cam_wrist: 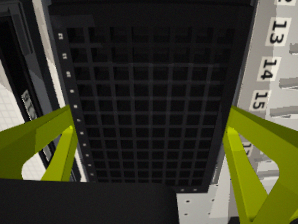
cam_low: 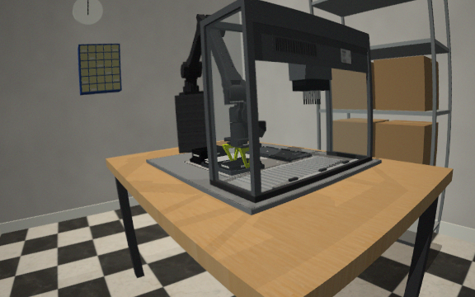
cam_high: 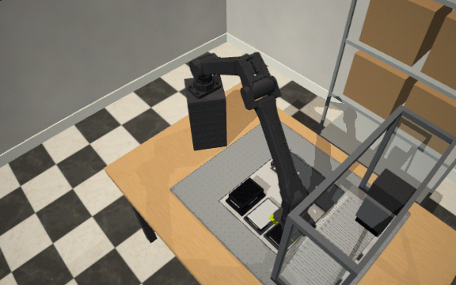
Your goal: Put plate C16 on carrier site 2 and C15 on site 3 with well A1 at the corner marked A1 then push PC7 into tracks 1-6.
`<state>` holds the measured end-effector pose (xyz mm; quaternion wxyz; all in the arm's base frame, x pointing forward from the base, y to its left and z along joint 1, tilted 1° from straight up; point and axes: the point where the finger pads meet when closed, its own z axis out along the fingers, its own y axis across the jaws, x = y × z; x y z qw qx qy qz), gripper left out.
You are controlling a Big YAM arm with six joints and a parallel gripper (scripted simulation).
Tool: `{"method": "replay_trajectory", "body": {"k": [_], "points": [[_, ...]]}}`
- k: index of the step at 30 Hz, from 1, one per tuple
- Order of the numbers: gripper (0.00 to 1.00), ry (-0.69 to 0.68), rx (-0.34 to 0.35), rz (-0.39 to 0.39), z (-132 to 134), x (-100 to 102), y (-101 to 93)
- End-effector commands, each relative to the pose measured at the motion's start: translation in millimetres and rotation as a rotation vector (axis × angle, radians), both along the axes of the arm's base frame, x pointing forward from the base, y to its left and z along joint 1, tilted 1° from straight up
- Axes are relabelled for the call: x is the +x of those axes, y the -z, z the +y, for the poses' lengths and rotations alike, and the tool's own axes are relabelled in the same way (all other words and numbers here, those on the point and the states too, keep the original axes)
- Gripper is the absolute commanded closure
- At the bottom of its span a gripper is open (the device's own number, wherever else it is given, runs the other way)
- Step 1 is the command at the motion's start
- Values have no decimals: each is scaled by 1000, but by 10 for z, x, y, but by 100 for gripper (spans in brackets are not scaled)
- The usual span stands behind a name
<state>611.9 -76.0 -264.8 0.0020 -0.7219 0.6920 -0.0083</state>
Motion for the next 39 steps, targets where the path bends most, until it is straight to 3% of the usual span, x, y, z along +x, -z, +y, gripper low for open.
{"method": "replay_trajectory", "body": {"k": [1,20,21,24,29,39], "points": [[100,-2,-2,-40,-19,190,-165],[100,-2,-2,-40,-19,190,-165],[100,-7,-1,-43,-24,199,-317],[100,-7,0,-32,-17,139,-314],[100,-7,-2,-46,-25,205,-486],[100,-7,0,-32,-15,115,-686]]}}
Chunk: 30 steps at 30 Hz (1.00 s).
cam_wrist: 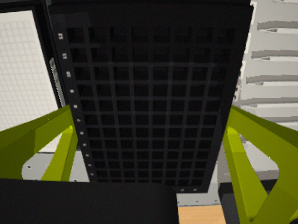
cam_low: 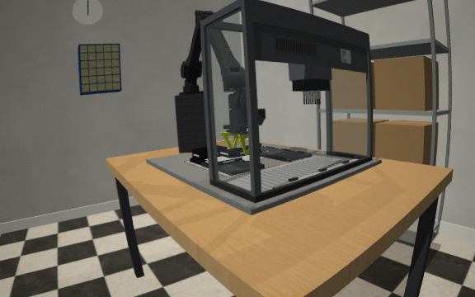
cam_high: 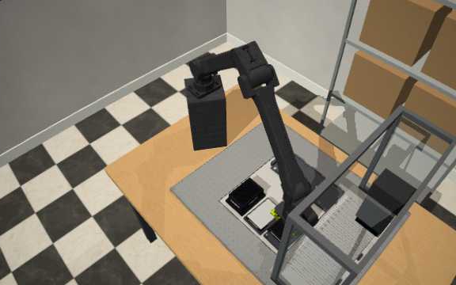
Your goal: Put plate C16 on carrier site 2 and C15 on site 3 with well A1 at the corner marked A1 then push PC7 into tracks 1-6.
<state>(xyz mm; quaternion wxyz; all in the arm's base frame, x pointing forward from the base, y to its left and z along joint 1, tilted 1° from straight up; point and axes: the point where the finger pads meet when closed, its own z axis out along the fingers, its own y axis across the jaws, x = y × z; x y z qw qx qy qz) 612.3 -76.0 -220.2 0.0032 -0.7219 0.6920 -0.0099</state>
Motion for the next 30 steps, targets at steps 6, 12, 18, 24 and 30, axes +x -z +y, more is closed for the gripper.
{"method": "replay_trajectory", "body": {"k": [6,12,18,24,30], "points": [[100,-7,0,-28,-14,104,-374],[100,-7,-2,-43,-23,172,-579],[100,-7,-1,-36,-17,131,-640],[100,-7,3,-7,-9,60,-373],[100,-56,0,-25,188,70,-462]]}}
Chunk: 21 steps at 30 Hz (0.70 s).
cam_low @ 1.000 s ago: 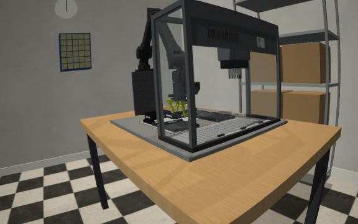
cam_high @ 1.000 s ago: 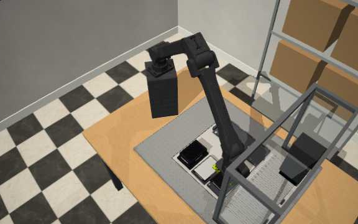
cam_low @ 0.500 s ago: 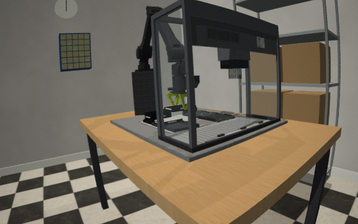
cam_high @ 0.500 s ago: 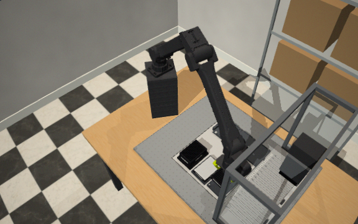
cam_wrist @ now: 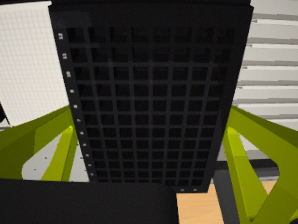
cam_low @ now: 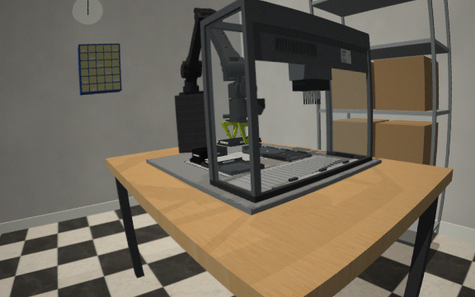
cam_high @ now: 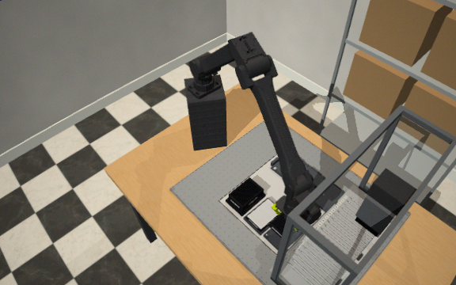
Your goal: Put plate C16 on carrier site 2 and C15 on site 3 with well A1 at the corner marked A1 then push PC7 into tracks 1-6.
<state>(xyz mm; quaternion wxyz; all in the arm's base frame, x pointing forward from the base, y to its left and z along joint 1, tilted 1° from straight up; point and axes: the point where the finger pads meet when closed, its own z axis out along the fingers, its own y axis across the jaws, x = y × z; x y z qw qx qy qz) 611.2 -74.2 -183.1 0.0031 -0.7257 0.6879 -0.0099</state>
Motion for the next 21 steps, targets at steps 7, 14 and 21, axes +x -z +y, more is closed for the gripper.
{"method": "replay_trajectory", "body": {"k": [7,14,21], "points": [[100,-22,-3,-93,355,365,-378],[100,-22,2,-22,655,37,-74],[100,-22,3,-37,902,67,-161]]}}
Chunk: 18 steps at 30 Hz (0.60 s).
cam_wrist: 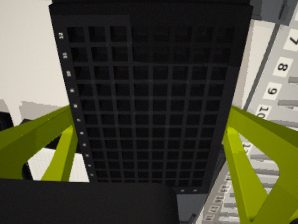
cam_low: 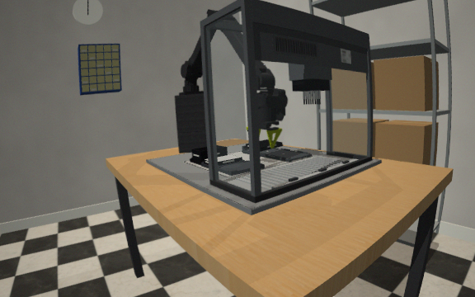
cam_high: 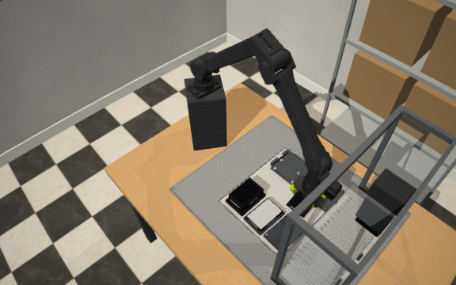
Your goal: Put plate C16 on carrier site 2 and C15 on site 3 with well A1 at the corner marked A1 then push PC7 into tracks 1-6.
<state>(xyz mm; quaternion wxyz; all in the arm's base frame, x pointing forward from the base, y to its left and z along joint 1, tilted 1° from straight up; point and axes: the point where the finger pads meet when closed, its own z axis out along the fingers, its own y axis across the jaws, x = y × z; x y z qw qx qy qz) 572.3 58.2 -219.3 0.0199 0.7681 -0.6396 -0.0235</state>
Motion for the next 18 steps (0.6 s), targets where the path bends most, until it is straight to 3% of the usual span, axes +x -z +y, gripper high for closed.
{"method": "replay_trajectory", "body": {"k": [1,18], "points": [[100,106,-5,-117,-422,456,-523],[100,106,-1,-122,197,523,-479]]}}
